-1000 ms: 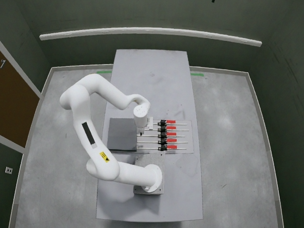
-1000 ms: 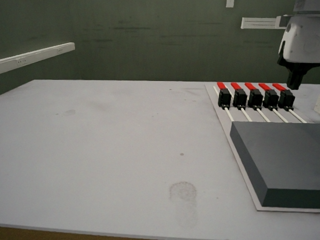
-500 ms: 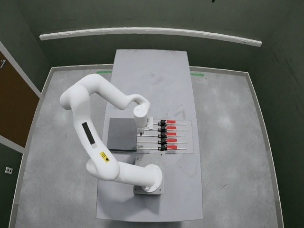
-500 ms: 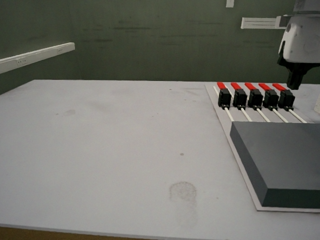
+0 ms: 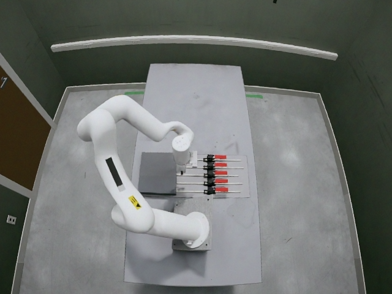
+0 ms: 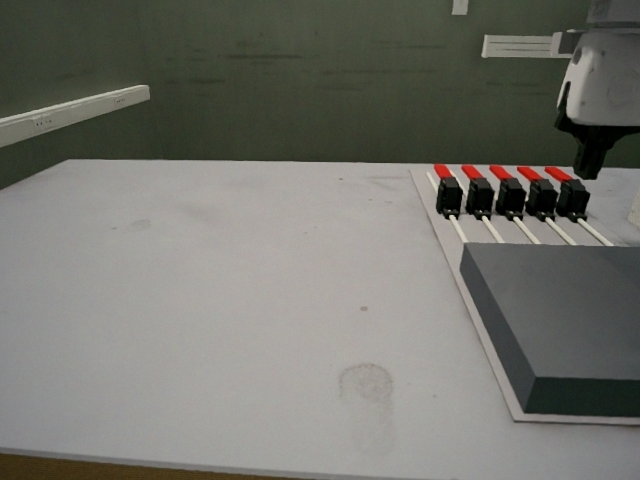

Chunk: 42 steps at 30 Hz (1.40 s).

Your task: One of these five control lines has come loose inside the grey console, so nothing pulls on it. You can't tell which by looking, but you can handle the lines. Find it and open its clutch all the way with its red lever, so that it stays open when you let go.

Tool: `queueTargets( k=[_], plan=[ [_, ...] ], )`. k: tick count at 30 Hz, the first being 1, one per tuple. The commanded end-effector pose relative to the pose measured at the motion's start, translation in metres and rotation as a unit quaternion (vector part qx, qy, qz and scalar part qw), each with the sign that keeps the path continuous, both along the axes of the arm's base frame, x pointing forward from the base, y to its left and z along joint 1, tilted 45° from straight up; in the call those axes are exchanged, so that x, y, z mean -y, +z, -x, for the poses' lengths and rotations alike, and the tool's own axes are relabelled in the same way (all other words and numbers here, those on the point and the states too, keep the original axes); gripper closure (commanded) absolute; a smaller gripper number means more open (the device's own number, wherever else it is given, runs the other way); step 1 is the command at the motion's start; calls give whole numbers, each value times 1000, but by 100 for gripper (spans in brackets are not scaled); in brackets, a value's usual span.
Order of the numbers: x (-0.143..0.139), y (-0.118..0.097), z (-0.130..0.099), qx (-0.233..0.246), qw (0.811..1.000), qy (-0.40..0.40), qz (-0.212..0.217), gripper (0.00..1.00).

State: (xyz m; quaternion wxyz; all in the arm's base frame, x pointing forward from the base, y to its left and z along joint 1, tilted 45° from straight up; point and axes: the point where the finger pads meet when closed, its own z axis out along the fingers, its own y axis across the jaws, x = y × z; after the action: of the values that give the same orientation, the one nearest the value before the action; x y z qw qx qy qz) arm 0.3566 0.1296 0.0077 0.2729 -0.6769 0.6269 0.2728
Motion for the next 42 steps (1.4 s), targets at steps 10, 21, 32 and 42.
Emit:
queueTargets(
  k=[10, 21, 32, 42],
  plan=[
    [10, -43, -36, 1, 1000, 0, 0, 100],
    [16, -74, -55, 0, 1000, 0, 0, 100],
    [0, -90, -55, 0, 1000, 0, 0, 100],
    [-24, -114, -54, 0, 1000, 0, 0, 100]
  ],
)
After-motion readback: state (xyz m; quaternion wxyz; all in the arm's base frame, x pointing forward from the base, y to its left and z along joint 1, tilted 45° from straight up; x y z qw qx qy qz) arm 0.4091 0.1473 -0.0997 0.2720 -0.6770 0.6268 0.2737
